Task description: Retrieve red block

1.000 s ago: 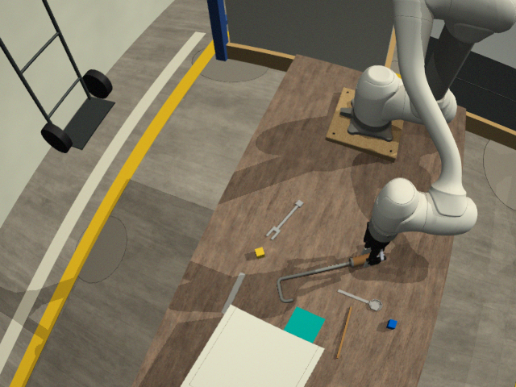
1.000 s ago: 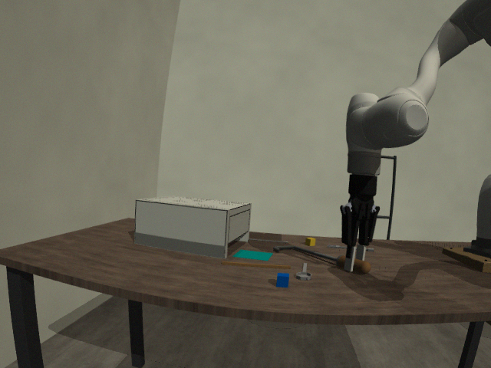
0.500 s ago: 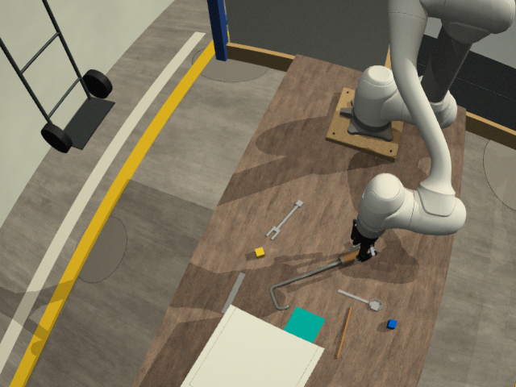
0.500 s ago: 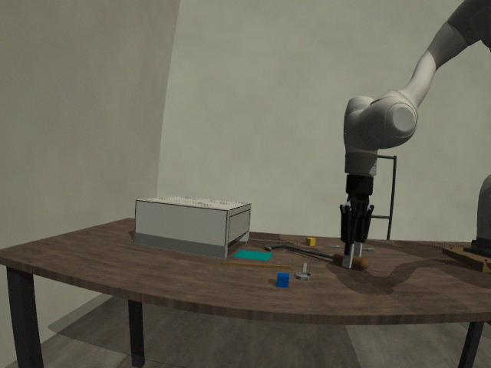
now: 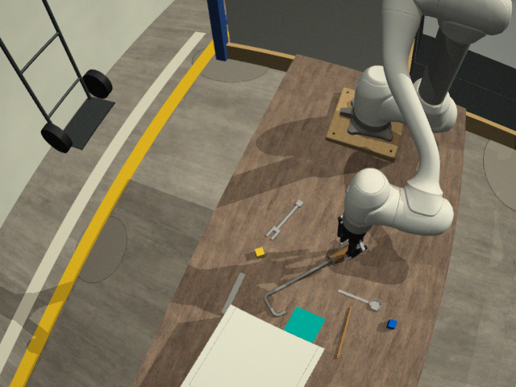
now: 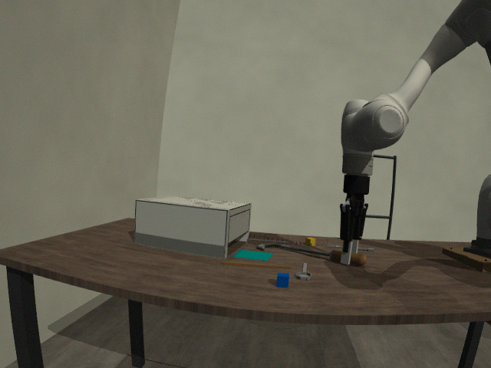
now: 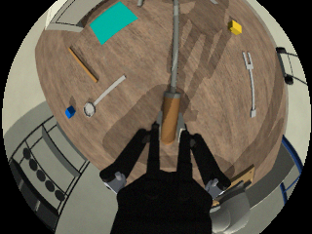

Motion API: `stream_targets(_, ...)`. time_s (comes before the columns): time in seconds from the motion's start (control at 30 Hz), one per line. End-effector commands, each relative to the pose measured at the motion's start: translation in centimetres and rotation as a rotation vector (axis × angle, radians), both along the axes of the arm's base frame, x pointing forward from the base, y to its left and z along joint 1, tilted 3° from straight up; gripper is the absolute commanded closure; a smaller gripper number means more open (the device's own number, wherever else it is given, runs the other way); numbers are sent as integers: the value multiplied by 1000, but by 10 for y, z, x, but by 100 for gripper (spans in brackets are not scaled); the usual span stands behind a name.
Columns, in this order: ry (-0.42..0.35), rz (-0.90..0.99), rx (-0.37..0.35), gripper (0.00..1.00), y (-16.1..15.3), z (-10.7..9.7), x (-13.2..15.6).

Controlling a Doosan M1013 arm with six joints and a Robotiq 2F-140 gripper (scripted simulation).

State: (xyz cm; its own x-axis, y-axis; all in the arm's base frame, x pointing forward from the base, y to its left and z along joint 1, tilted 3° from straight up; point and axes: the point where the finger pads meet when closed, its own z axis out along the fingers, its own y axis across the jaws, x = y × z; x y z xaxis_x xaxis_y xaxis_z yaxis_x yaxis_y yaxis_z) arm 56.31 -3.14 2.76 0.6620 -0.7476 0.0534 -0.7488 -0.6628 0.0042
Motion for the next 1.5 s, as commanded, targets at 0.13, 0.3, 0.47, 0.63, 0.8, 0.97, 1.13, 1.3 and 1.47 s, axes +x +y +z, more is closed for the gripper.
stream_targets(0.13,0,75,0,100,-22,1,-4)
stream_targets(0.3,1,122,-1,100,-34,2,-5)
stream_targets(0.47,4,179,-3,100,-49,2,-7)
stream_targets(0.63,6,234,-5,100,-63,3,-9)
stream_targets(0.8,7,266,-6,100,-71,3,-10)
stream_targets(0.97,10,317,-8,100,-83,4,-12)
stream_targets(1.13,12,364,-10,100,-95,4,-14)
stream_targets(1.3,13,390,-11,100,-102,4,-15)
stream_targets(1.47,14,431,-12,100,-112,5,-16)
